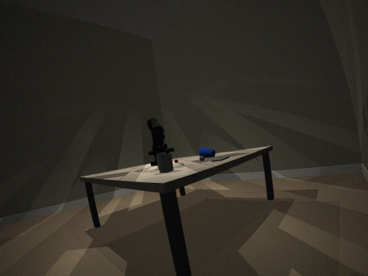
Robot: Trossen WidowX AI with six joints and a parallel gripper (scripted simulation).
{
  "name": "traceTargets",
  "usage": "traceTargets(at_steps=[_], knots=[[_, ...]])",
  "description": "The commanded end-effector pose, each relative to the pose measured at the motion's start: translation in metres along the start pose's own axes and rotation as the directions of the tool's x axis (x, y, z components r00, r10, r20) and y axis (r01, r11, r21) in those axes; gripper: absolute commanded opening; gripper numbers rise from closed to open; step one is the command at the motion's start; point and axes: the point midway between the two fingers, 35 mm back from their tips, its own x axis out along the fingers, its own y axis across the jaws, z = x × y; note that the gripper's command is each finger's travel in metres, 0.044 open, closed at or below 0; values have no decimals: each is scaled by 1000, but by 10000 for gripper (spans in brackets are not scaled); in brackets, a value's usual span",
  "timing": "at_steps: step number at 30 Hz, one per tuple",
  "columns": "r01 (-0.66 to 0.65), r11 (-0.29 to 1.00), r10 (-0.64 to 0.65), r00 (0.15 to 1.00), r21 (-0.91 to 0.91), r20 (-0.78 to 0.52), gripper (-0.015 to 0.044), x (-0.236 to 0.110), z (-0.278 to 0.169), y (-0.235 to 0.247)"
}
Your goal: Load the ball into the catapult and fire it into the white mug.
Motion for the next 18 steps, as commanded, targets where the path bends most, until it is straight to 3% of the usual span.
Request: traceTargets(at_steps=[1, 3, 6, 8, 18], knots=[[-1, 1000, 1, 1000, 0, 1, 118, 0, 0, 0], [-1, 1000, 1, 1000, 0, 1, 85, -3, 0, 0], [-1, 1000, 1, 1000, 0, 0, 6, -39, 1, 0], [0, 1000, 0, 1000, 0, 0, 0, -50, 0, 0], [1, 1000, -1, 1000, -2, -3, 0, -42, 1, -1]])
